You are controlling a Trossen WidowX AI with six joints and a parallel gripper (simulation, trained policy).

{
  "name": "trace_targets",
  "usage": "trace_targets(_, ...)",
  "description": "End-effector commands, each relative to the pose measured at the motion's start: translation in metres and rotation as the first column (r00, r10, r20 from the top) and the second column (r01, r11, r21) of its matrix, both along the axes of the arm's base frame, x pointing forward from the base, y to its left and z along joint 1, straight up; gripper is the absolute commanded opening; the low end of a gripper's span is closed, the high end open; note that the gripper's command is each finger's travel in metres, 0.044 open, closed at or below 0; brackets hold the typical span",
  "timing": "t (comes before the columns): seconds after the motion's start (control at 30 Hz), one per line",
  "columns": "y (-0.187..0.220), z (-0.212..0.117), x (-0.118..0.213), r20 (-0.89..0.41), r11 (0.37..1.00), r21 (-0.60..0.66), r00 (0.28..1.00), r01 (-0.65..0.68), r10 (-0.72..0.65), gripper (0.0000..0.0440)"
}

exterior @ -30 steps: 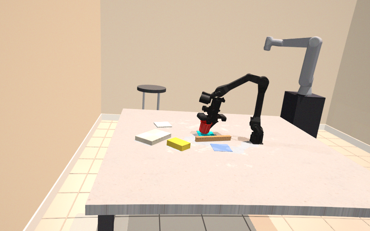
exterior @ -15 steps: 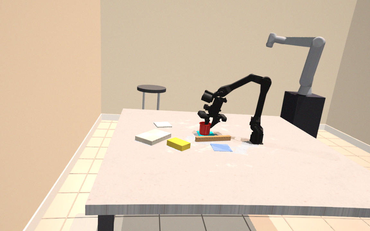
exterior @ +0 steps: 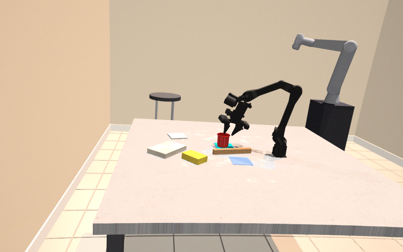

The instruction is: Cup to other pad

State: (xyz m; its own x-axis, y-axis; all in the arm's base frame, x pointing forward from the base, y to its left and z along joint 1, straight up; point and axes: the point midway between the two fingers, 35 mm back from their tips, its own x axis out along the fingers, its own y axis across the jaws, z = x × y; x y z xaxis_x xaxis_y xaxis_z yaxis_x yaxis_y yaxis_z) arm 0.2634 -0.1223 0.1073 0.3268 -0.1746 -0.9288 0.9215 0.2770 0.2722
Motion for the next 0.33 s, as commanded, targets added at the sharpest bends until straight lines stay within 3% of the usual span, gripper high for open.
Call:
trace_targets(0.0, -0.002, 0.013, -0.002, 0.031, 1.0, -0.005, 1.0, -0.001, 0.001, 0.0268)
trace_targets(0.2, -0.007, 0.038, -0.003, 0.081, 1.0, -0.029, 0.997, 0.008, -0.005, 0.0323)
trace_targets(0.3, -0.01, 0.047, -0.005, 0.097, 0.999, -0.035, 0.995, 0.016, -0.013, 0.0387)
